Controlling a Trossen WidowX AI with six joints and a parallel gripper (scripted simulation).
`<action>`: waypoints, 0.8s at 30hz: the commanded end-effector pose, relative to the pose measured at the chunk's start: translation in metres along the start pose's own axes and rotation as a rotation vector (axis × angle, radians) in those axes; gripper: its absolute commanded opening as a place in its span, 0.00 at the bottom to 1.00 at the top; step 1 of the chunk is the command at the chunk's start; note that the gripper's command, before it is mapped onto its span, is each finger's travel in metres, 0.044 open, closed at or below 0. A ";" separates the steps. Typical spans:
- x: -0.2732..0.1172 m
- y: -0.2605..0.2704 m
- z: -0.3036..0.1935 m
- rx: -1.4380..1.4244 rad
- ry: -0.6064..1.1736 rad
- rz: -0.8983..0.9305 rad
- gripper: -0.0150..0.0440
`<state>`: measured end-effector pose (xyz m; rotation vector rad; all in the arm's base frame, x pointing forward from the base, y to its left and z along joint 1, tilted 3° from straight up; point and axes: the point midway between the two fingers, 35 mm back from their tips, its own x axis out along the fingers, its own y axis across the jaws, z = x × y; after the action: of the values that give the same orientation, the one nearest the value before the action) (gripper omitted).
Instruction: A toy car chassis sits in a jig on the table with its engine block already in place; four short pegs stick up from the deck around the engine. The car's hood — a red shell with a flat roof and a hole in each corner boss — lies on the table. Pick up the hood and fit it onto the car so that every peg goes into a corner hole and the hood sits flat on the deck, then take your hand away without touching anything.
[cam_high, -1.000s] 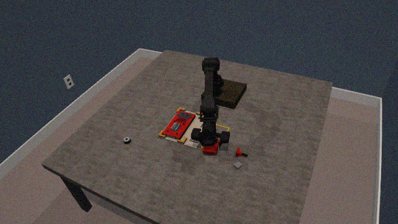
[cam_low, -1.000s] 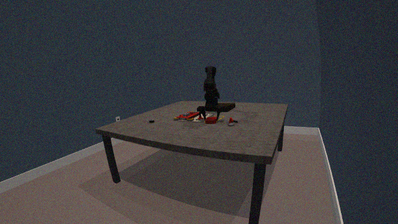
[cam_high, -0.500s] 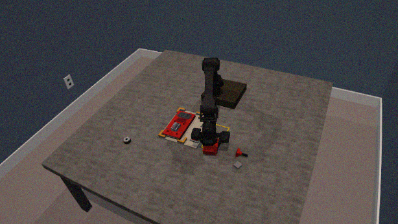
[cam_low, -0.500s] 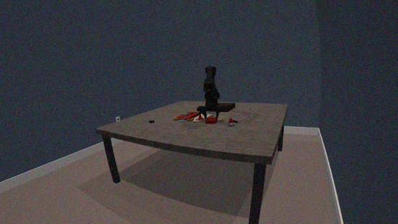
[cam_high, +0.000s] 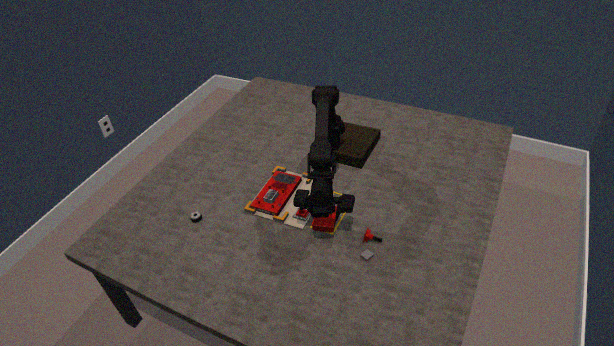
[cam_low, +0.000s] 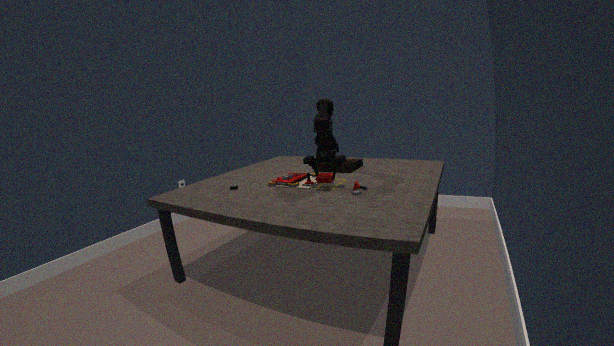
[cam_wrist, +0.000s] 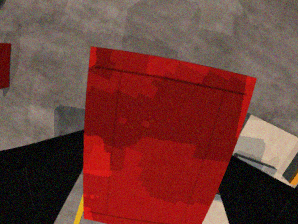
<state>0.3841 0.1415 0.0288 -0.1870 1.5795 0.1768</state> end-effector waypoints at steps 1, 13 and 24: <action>-0.016 0.000 0.001 0.000 -0.006 0.001 0.25; -0.054 0.000 0.000 0.000 -0.006 0.001 0.25; -0.058 -0.021 -0.001 0.016 -0.008 0.000 0.25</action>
<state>0.3860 0.1373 0.0862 -0.1859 1.5737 0.1773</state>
